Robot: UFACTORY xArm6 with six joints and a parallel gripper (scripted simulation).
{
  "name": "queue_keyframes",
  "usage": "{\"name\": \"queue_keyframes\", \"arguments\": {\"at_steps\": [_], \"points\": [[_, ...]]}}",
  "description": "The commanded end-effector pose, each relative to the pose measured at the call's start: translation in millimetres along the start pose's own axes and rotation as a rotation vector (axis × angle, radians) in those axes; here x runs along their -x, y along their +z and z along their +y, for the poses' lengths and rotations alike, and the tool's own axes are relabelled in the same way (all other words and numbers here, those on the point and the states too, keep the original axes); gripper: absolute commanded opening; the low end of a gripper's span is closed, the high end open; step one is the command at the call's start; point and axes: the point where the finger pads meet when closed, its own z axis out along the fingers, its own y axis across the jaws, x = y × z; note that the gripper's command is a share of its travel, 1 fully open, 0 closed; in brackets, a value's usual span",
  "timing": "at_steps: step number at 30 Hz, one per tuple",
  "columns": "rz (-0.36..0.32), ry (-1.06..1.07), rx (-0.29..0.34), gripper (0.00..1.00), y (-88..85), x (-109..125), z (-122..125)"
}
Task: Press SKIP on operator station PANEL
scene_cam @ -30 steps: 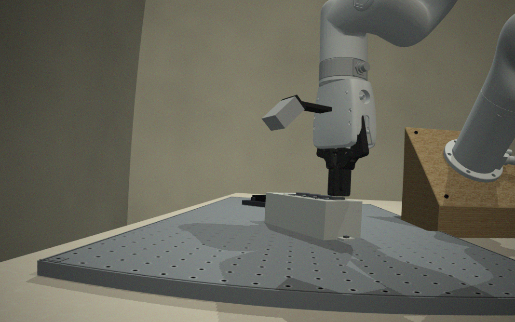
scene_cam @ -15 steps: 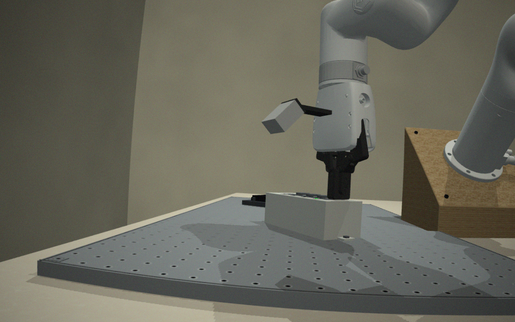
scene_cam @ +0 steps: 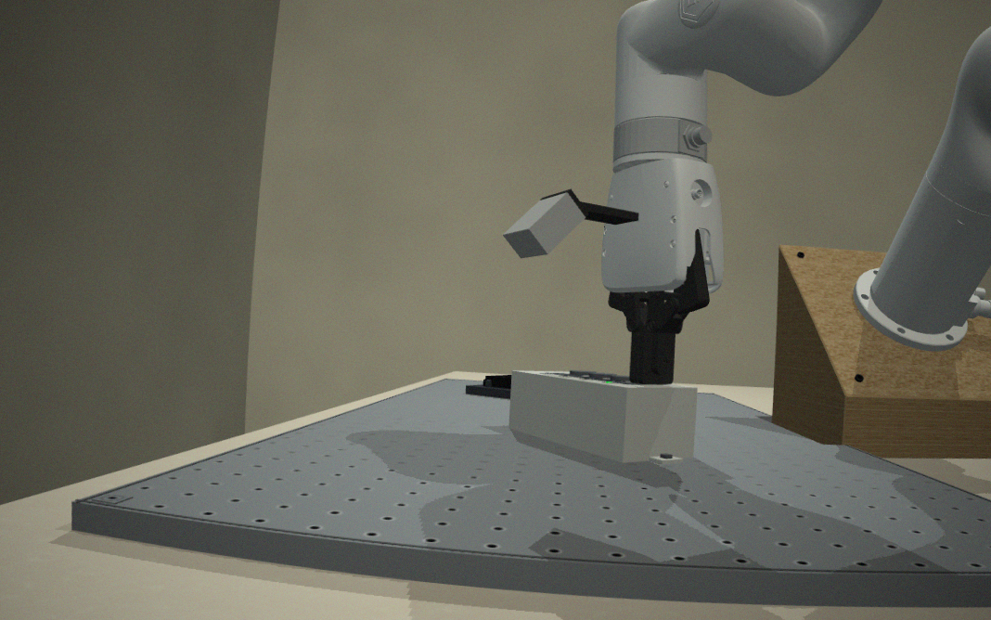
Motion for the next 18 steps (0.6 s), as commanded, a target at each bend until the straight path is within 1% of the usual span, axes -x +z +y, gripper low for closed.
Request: {"name": "queue_keyframes", "arguments": {"at_steps": [1,6,9,18], "points": [[0.001,0.000,0.001,0.00,-0.1,-0.7,0.2],[0.001,0.000,0.001,0.00,-0.1,-0.7,0.2],[0.001,0.000,0.001,0.00,-5.1,-0.7,0.2],[0.001,0.000,0.001,0.00,-5.1,-0.7,0.2]]}}
